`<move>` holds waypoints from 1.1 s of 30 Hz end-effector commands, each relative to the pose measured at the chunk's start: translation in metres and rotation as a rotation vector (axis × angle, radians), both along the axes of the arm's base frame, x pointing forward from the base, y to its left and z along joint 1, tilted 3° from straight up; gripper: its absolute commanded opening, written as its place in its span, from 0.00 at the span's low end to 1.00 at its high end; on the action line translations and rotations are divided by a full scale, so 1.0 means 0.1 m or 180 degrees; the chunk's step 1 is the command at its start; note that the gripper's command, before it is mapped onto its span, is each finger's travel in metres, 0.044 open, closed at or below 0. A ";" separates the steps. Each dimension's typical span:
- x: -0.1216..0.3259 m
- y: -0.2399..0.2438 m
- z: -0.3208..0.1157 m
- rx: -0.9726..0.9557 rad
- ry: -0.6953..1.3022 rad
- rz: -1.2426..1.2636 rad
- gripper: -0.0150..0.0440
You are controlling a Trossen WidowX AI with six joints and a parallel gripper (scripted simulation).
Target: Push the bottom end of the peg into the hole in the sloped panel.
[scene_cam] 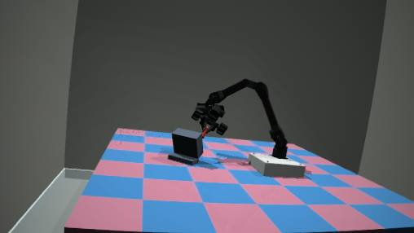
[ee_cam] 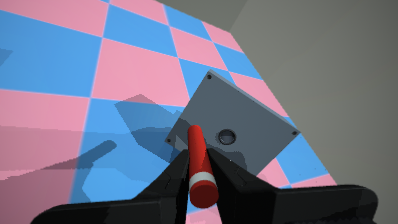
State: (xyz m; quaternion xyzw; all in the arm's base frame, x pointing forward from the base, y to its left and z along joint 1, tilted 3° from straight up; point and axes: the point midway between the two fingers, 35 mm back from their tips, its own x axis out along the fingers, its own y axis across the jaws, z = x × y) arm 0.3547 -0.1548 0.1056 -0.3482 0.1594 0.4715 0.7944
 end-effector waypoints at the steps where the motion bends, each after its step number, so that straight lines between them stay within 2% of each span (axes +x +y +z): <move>1: -0.01 -0.06 0.02 0.0031 -0.0069 -0.0047 0.25; 23: -0.11 -0.43 0.08 0.0209 -0.0336 -0.0379 0.25; 33: -0.04 -0.40 0.03 0.0213 -0.0351 -0.0404 0.25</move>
